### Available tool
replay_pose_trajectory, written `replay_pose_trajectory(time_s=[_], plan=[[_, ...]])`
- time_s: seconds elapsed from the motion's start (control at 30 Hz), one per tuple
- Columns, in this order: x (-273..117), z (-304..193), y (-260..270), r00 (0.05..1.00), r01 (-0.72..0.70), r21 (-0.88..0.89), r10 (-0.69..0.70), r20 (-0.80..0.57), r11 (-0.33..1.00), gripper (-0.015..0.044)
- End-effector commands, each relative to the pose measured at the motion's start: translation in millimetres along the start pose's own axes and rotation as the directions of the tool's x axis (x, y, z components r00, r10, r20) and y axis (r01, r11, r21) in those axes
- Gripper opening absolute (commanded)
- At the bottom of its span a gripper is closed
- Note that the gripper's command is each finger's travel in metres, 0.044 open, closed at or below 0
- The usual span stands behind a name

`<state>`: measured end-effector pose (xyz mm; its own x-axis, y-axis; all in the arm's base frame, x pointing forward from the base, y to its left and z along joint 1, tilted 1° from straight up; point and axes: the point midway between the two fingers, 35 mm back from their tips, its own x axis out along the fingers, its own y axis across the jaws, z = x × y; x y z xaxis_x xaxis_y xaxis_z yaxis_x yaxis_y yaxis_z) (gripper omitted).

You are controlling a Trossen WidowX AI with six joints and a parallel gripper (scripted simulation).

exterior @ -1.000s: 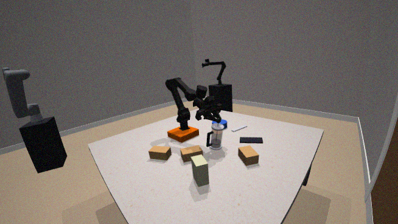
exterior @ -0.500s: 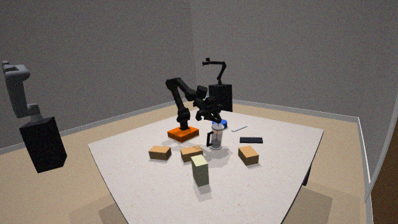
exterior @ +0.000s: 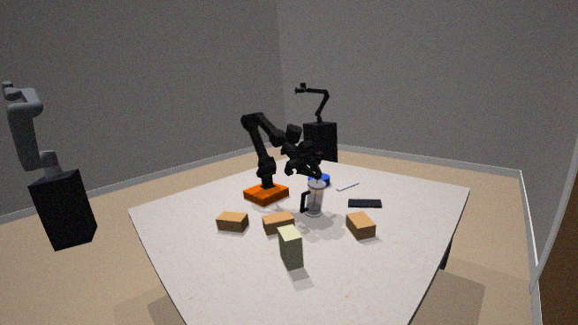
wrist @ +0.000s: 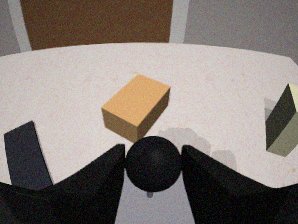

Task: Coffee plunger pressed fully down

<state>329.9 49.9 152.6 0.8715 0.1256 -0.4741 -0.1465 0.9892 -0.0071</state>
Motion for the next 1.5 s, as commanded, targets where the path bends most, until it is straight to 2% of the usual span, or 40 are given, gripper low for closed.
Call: replay_pose_trajectory(time_s=[0.0, 1.03, 1.43, 1.47], plan=[[3.5, -6.0, 0.0, 1.0, -0.001, -0.009, 0.001, -0.025, 1.0, 0.012], [2.5, 0.2, -0.1, 1.0, 0.0, 0.0, 0.0, -0.006, 1.0, 0.012], [2.5, 0.2, -0.1, 1.0, 0.0, 0.0, 0.0, -0.006, 1.0, 0.0435], [2.5, 0.2, -0.1, 1.0, 0.0, 0.0, 0.0, -0.006, 1.0, 0.044]])
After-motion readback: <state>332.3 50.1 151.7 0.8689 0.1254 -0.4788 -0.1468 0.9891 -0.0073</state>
